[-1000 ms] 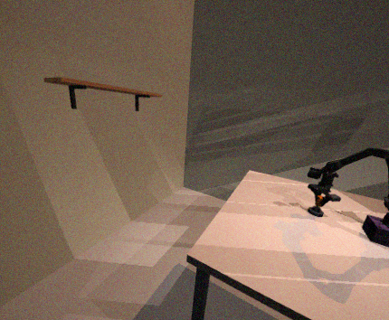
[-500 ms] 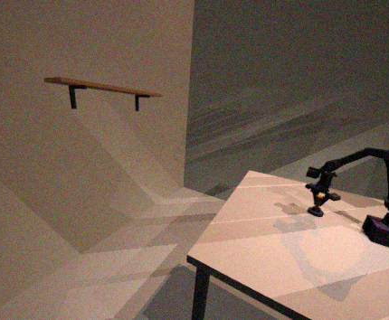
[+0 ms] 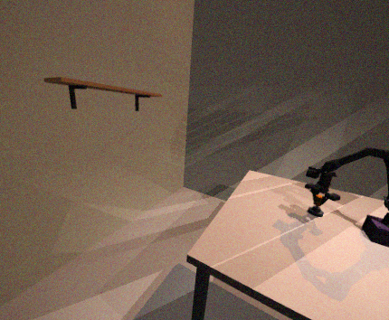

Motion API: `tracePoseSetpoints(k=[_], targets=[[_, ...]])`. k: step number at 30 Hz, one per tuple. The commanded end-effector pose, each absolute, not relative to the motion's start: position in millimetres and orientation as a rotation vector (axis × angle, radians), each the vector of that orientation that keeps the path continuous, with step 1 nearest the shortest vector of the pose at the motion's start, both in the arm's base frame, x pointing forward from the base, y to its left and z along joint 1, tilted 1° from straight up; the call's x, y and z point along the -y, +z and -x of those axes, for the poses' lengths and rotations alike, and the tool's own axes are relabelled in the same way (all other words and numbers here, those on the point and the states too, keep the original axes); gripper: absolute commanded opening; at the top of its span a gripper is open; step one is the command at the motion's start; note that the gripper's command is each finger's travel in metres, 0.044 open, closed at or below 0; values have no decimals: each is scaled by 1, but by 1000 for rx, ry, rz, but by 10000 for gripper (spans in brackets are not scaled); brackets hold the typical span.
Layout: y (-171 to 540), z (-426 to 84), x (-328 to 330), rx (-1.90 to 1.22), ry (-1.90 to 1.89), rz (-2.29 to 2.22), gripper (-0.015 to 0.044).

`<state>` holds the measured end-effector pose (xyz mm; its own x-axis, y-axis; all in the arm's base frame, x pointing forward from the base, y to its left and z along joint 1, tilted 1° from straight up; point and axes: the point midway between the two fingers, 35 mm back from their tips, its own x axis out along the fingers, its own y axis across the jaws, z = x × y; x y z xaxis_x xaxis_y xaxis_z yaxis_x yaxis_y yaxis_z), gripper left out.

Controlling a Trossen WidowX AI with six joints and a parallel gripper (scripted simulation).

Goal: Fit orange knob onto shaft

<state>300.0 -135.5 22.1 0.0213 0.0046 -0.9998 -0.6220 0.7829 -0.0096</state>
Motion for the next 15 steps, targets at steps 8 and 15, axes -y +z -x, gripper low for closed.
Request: tracePoseSetpoints(k=[8,15], targets=[[23,-299,135,-1437,681,697,0],[21,-294,134,-1437,681,697,0]])
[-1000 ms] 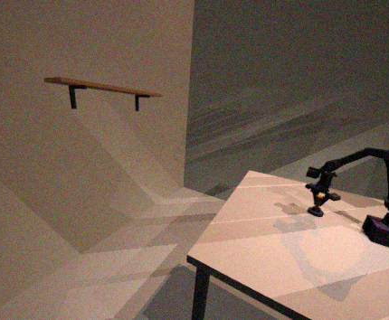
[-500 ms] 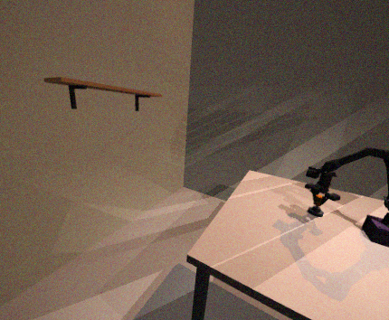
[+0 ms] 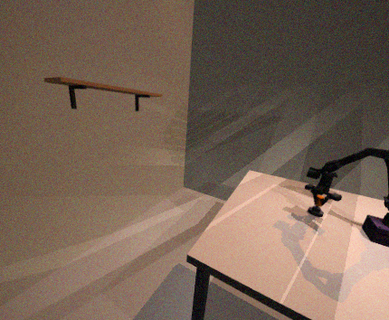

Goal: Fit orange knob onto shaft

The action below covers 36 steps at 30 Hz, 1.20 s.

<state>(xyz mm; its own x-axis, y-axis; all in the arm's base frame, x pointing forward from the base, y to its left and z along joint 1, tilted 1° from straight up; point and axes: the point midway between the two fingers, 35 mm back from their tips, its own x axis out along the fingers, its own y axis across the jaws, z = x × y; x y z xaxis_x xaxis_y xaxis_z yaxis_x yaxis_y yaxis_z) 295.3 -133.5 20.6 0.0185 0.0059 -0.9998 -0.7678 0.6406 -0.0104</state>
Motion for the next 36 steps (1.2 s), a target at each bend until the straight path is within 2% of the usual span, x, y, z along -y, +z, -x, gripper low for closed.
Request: tracePoseSetpoints(k=[1,24,36], targets=[[20,-294,134,-1437,681,697,0],[25,-297,135,-1437,681,697,0],[24,-301,136,-1378,839,859,0]])
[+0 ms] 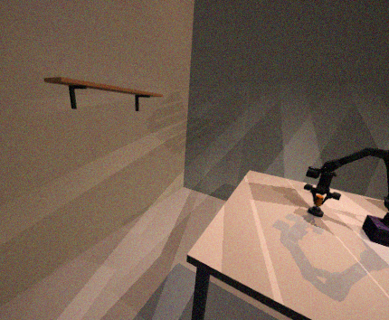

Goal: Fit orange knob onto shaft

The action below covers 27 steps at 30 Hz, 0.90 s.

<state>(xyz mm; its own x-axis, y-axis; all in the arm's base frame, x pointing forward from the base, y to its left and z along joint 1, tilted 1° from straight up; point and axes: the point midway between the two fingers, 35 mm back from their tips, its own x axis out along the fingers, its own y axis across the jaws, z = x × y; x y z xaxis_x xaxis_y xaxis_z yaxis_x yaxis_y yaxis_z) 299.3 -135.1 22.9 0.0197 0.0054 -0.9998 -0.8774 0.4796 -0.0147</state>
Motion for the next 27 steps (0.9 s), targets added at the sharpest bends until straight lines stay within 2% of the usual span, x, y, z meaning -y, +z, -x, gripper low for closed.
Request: tracePoseSetpoints(k=[1,27], targets=[[24,-301,136,-1378,839,859,0],[20,-298,136,-1378,840,859,0]])
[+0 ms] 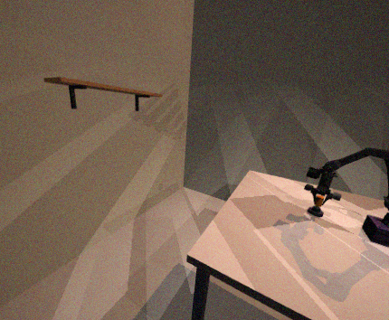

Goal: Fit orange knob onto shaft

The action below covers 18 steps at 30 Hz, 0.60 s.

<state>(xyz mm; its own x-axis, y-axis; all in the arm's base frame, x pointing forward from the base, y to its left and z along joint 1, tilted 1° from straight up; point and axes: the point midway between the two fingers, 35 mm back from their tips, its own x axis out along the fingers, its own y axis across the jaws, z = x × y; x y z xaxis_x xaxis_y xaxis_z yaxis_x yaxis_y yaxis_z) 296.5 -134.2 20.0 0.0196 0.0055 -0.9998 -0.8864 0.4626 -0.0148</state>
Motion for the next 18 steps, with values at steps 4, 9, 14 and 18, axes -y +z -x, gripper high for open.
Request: tracePoseSetpoints(k=[4,9,14,18], targets=[[20,-298,136,-1378,840,859,0],[24,-299,136,-1378,839,859,0],[25,-299,136,-1350,902,923,0],[24,-299,135,-1305,996,1020,0]])
